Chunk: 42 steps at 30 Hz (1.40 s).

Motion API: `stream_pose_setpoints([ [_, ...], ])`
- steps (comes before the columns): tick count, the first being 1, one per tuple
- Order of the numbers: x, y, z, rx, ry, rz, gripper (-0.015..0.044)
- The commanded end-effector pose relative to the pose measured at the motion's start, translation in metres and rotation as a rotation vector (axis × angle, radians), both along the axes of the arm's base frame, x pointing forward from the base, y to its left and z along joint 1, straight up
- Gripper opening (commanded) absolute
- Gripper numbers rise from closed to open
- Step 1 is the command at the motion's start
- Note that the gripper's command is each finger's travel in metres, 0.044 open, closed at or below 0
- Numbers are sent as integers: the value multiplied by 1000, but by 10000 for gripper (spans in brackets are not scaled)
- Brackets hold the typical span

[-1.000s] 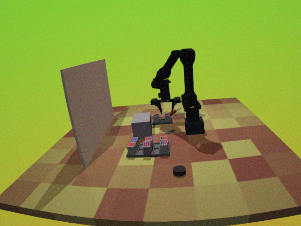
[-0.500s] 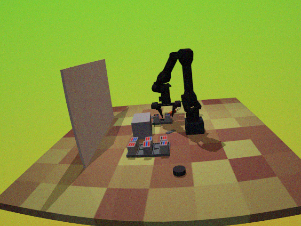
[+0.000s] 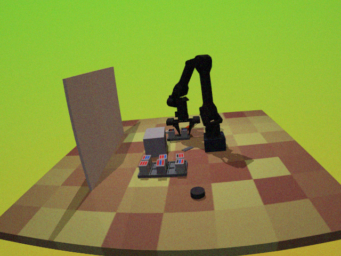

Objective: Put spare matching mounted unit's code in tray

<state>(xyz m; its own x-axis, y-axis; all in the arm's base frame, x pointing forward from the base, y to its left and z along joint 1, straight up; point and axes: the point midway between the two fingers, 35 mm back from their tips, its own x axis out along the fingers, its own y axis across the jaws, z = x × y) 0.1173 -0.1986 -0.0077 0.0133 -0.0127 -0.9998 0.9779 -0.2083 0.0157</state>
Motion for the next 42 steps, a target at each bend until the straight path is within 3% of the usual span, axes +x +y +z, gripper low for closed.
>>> stream_pose_setpoints([
  [1, 0, 0, 0, 0, 0, 0, 169],
  [8, 0, 0, 0, 0, 0, 0, 122],
  [13, 0, 0, 0, 0, 0, 0, 0],
  [22, 0, -1, 4, 0, 0, 0, 0],
  [33, 0, 0, 75, -4, 0, -6, 0],
  [42, 0, -1, 89, -6, 1, -1, 0],
])
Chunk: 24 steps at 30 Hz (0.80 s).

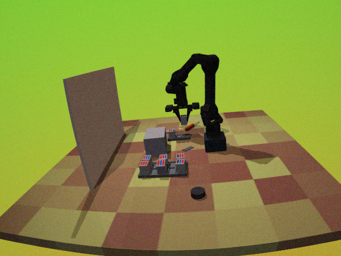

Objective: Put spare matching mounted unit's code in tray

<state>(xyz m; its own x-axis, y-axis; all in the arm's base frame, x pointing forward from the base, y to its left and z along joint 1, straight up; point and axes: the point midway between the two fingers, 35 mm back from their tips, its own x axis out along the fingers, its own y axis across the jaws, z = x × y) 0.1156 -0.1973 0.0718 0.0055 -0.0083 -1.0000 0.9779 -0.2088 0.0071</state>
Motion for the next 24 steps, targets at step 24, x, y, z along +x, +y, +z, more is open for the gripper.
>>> stream_pose_setpoints([
  [24, 26, -15, 82, -9, -10, -6, 0],
])
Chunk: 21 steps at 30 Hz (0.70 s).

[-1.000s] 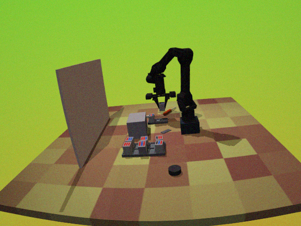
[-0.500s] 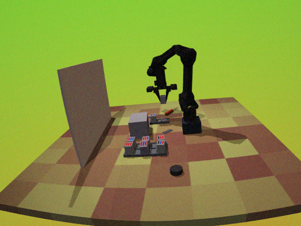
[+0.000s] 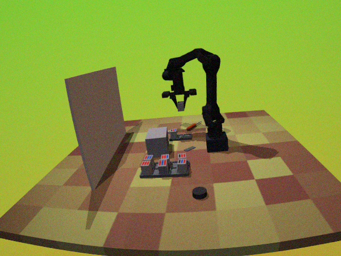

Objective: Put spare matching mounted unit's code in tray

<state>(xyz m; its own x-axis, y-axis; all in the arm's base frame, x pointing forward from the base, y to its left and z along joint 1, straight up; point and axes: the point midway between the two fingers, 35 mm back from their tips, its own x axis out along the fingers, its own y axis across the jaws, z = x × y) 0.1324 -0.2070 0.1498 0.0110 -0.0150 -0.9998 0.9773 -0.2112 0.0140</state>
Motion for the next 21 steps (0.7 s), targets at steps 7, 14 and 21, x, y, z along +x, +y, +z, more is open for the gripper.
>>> stream_pose_setpoints([
  [7, 38, -19, 9, -4, -7, -3, 0],
  [14, 69, -31, 11, -5, -9, -3, 0],
  [21, 101, -40, 10, -5, -12, -3, 0],
])
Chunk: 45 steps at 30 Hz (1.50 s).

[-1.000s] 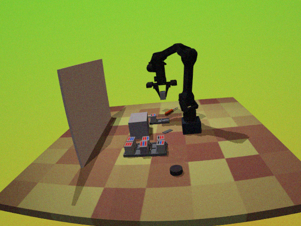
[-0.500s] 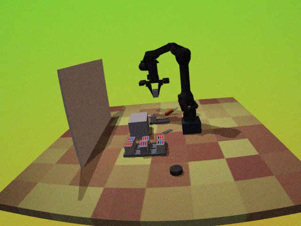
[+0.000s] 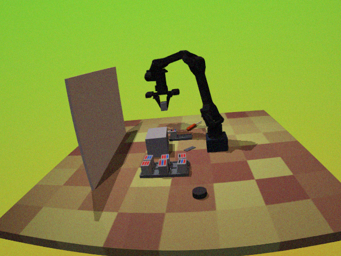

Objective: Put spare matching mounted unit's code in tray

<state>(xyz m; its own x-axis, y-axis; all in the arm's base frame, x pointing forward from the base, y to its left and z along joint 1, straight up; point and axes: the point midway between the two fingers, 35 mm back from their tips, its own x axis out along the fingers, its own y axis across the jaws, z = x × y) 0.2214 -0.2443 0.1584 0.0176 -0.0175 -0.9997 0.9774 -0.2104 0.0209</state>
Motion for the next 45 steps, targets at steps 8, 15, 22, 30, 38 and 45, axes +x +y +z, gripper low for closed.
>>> stream_pose_setpoints([
  [8, 48, -7, -3, -2, -10, 0, 0],
  [15, 66, -8, -7, -3, -10, -4, 0],
  [22, 67, -9, -11, -3, -10, -4, 0],
  [30, 69, -10, -18, -3, -10, -4, 0],
  [38, 70, -11, -25, -3, -11, -4, 0],
  [45, 71, -12, -32, -3, -11, -4, 0],
])
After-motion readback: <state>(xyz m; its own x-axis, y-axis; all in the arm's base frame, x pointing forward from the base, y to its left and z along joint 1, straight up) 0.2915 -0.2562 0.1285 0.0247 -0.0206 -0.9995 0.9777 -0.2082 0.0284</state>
